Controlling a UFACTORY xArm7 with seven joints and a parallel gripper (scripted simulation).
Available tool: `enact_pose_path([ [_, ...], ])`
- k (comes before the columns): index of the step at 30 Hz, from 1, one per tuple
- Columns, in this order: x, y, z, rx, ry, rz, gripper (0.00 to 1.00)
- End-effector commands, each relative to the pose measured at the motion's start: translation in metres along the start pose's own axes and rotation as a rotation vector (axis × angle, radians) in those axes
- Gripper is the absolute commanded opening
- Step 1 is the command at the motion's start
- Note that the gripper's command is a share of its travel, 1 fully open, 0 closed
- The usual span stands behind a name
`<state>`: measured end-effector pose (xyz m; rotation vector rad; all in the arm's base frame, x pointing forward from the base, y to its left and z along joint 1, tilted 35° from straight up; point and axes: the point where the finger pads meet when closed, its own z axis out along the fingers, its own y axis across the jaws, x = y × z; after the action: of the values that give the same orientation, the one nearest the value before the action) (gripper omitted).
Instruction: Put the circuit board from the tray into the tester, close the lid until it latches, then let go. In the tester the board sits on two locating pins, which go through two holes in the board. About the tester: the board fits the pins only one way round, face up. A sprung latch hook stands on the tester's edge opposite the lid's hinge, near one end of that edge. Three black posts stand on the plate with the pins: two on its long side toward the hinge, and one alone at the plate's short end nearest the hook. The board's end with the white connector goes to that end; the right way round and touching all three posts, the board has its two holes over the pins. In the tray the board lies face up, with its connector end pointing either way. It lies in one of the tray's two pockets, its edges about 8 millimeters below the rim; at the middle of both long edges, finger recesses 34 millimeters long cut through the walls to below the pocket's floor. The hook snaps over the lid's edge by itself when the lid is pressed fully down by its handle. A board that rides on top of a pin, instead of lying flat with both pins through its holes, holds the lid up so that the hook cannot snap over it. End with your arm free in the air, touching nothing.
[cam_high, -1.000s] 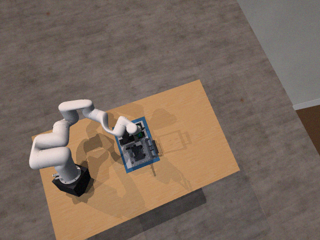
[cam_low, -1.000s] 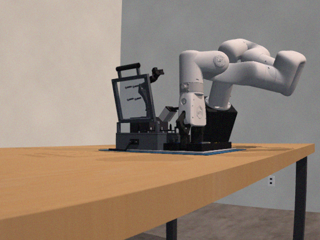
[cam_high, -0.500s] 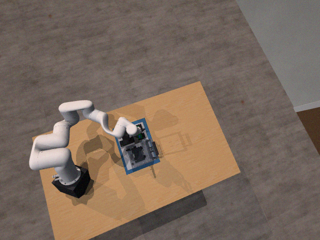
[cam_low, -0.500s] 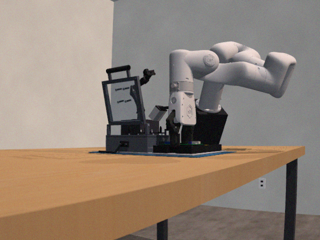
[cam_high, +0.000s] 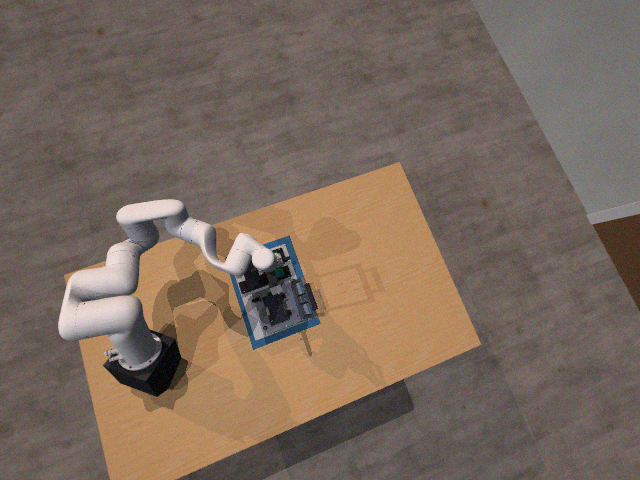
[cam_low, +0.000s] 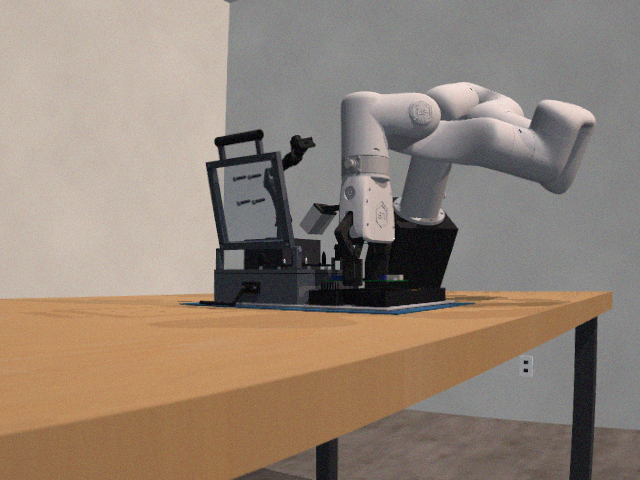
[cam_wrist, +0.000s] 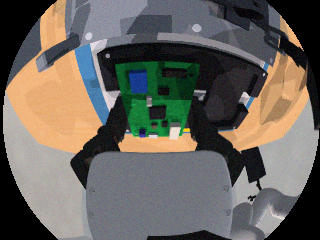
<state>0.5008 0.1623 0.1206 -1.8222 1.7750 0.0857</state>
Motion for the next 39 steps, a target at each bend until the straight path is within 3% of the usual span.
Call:
enact_pose_path([
  [1, 0.000, -0.001, -0.005, 0.004, 0.000, 0.000, 0.79],
  [26, 0.000, -0.001, -0.009, 0.004, 0.000, 0.000, 0.79],
  [39, 0.000, -0.001, -0.028, 0.004, 0.000, 0.000, 0.79],
])
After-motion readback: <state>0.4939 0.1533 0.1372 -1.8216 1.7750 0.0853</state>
